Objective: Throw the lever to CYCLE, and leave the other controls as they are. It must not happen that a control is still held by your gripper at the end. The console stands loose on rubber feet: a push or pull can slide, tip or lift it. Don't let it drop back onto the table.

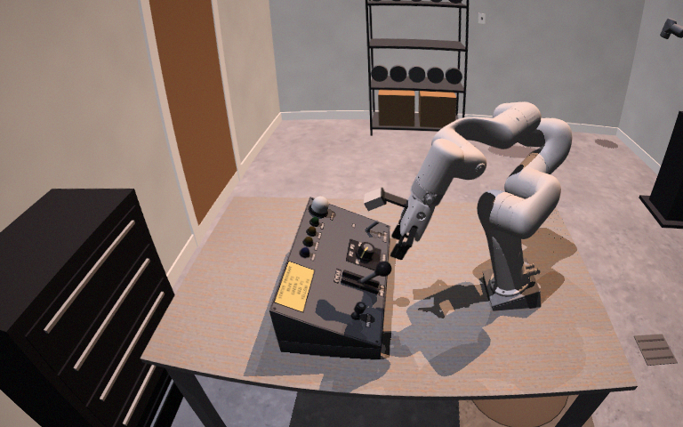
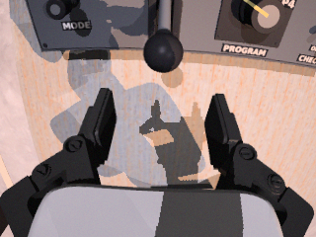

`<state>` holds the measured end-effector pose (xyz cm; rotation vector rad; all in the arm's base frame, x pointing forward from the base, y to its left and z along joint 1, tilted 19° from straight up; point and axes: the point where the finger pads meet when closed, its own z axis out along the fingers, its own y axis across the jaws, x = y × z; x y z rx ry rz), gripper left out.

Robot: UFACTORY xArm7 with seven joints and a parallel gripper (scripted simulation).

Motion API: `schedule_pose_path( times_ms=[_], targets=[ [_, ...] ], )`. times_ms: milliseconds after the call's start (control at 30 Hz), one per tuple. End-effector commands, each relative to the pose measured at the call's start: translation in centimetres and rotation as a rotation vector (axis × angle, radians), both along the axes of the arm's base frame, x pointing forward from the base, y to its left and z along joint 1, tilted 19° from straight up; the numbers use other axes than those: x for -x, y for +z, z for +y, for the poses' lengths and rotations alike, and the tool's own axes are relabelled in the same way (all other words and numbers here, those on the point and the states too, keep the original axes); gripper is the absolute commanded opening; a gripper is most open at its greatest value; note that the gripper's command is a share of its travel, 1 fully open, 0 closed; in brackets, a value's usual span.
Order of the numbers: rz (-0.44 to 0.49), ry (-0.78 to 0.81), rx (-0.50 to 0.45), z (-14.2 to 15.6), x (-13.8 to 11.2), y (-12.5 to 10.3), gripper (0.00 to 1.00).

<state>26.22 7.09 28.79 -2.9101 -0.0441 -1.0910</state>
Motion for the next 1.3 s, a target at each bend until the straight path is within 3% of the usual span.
schedule_pose_path(
  times_ms=[0, 533, 1267],
  targets=[
    [-0.003, 0.0, -0.001, 0.0, 0.0, 0.2, 0.76],
    [-0.003, 0.0, -0.001, 0.1, -1.0, -0.9, 0.76],
    [-0.003, 0.0, -0.001, 0.3, -4.5, -5.0, 0.76]
  ],
)
